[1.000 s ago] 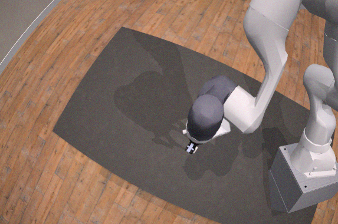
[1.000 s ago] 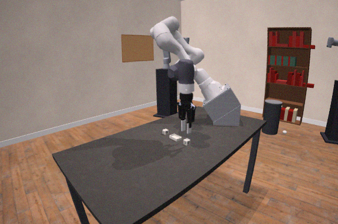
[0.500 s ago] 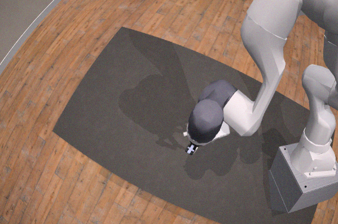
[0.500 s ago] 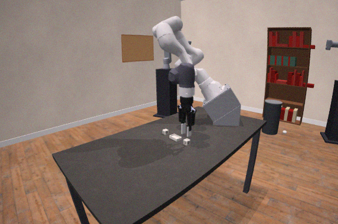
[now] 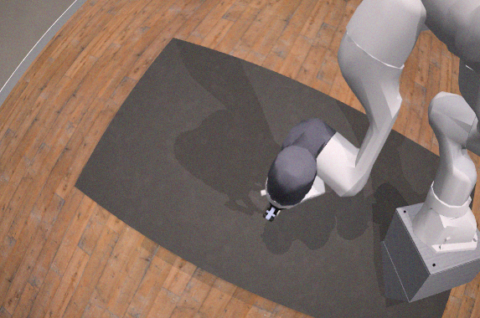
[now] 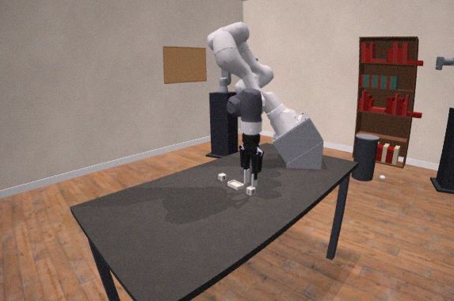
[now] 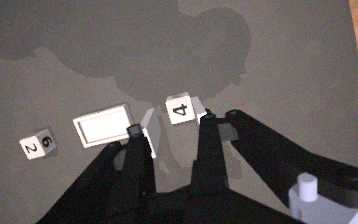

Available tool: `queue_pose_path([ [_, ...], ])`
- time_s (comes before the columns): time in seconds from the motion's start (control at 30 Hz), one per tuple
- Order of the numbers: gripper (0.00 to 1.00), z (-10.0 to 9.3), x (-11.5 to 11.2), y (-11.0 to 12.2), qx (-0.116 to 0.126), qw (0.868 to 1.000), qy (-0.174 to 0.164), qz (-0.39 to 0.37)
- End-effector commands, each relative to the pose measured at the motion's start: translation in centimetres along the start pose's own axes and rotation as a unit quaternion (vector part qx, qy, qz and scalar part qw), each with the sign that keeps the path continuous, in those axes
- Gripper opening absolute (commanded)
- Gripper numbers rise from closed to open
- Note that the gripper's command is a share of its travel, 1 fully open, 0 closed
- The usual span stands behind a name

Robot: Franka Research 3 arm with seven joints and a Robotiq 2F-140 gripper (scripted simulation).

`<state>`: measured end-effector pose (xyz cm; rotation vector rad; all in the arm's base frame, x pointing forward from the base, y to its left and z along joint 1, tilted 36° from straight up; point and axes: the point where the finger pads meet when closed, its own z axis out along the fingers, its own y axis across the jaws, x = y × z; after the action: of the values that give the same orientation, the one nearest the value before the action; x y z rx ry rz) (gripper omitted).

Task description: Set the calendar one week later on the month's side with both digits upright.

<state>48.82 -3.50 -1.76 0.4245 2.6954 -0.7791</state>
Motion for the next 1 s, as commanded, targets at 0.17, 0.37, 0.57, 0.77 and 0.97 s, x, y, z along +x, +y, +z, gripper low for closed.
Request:
queue_pose_path([
  [0.17,0.28,0.34,-0.10,0.52,-0.008,1.000,-0.002,0.005],
  [0.37,0.28,0.41,-0.10,0.52,-0.008,1.000,-0.002,0.005],
  [0.57,0.28,0.41,-0.10,0.52,-0.008,1.000,-0.002,0.005],
  [0.77,0.28,0.41,-0.10,0.52,-0.008,1.000,-0.002,0.005],
  [0.97,0.28,0.41,-0.10,0.52,-0.008,1.000,-0.002,0.005],
])
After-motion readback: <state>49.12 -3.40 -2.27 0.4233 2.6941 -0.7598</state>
